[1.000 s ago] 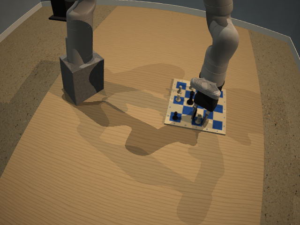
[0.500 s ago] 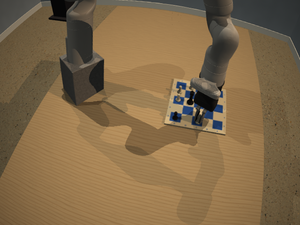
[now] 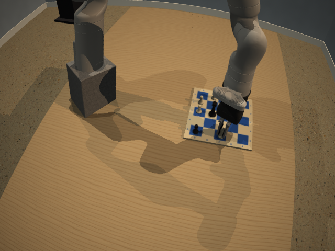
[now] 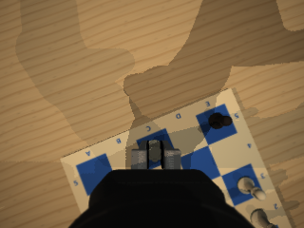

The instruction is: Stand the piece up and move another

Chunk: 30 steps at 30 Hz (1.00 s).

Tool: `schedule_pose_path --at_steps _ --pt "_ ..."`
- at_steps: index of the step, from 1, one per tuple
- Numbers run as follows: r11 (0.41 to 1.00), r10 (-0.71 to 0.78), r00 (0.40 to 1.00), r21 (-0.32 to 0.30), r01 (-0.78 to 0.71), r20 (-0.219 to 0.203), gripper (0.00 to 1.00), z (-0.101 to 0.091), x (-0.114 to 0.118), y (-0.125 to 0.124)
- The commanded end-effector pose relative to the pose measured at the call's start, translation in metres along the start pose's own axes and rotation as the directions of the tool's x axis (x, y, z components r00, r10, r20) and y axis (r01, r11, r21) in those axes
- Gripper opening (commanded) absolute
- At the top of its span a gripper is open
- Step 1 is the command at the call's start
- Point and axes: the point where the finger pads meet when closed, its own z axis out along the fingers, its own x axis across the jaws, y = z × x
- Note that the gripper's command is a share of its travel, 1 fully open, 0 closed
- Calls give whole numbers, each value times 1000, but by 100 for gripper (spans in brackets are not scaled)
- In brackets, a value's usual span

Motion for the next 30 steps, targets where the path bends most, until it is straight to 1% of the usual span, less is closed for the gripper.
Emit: schedule_pose_path --at_steps 1,13,16,18,20,30 --pt "1000 0 1000 0 0 2 0 -1 -1 0" --pt "1000 0 1000 0 0 2 0 -1 -1 0" --pt "1000 0 1000 0 0 2 0 -7 -1 0" --pt "1000 0 1000 0 0 2 0 -17 -1 0" --pt "1000 0 1000 0 0 2 0 -17 -1 0" --pt "1000 0 1000 0 0 2 0 -86 -1 0"
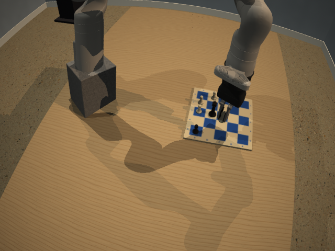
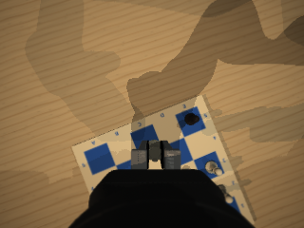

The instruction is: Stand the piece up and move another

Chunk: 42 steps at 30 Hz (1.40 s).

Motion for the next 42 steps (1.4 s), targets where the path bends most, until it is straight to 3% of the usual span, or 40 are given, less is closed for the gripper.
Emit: schedule_pose_path --at_steps 1,5,18,22,24,30,31,35,42 --pt "1000 10 999 -2 -10 36 0 -28 -12 -4" --pt "1000 10 999 -2 -10 36 0 -38 -12 -4" --pt "1000 1 999 -1 -1 36 0 -38 -15 -1" --pt "997 -72 997 2 72 39 0 -37 -36 27" --pt "997 -72 997 2 72 39 0 -37 -36 27" --pt "968 -249 968 9 249 39 0 -36 -79 107" --pt "968 -249 968 9 249 39 0 -36 -79 107" --pt "947 -322 946 11 322 35 0 -35 -92 146" --pt "941 -337 941 11 337 34 0 -35 -95 154"
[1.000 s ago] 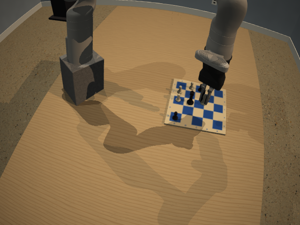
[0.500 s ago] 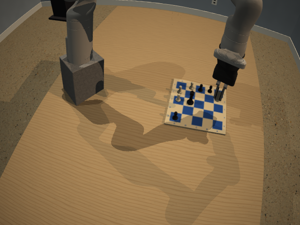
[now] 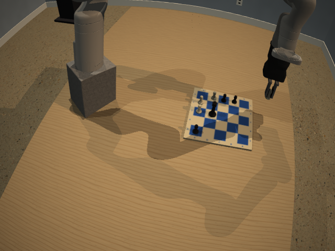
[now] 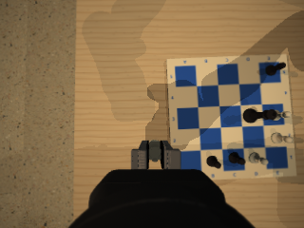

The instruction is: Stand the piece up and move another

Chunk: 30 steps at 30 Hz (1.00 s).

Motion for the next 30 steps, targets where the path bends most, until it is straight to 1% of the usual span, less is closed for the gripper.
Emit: schedule_pose_path --at_steps 1,10,17,23,30 --pt "1000 -4 1000 -1 4 -4 0 3 0 3" --pt "1000 -4 1000 -1 4 -4 0 3 0 3" --pt "1000 -5 1000 -1 5 -4 0 8 0 3" --pt "1000 -5 1000 -1 5 -4 0 26 0 3" --pt "1000 -5 1000 -1 5 -4 0 60 -1 3"
